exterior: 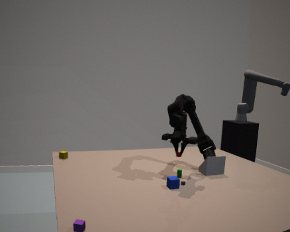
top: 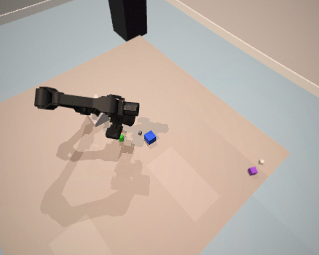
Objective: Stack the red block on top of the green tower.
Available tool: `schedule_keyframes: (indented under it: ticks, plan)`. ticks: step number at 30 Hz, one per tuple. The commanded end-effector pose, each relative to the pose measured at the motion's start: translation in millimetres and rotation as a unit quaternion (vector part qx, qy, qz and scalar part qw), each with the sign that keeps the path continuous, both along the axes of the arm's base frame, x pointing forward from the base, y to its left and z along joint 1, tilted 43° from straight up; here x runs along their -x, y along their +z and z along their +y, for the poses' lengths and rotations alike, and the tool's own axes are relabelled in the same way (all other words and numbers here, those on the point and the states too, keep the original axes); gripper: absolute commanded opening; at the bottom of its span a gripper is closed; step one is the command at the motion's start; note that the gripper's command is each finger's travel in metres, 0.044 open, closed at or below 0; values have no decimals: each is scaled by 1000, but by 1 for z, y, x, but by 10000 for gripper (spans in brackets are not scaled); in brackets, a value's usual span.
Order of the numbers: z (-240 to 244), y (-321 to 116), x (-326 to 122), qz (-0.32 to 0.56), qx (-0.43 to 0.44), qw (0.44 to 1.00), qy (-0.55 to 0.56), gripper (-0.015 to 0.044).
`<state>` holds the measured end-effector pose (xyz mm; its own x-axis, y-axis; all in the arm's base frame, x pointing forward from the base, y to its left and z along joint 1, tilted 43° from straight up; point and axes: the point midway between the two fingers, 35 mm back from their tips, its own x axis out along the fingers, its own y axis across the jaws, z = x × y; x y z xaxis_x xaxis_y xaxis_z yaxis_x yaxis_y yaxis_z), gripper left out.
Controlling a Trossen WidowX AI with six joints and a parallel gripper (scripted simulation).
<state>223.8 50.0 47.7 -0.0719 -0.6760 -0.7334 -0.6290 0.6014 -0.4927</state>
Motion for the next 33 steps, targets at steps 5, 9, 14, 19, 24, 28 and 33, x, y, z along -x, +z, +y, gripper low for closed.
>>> schedule_keyframes:
  ticks: [5,9,14,19,24,28,33]
  plan:
    - [-7,-9,10,-3,-3,1000,-1,0]
    - [-19,-22,11,-3,-3,1000,-1,0]
    - [-30,-32,13,-4,-2,1000,-2,0]
    - [-37,-40,13,-4,-2,1000,-2,0]
    - [-50,-54,15,-4,-1,1000,-2,0]
    - [-50,-54,15,-4,-1,1000,-2,0]
    - [-50,-55,15,-4,-1,1000,-2,0]
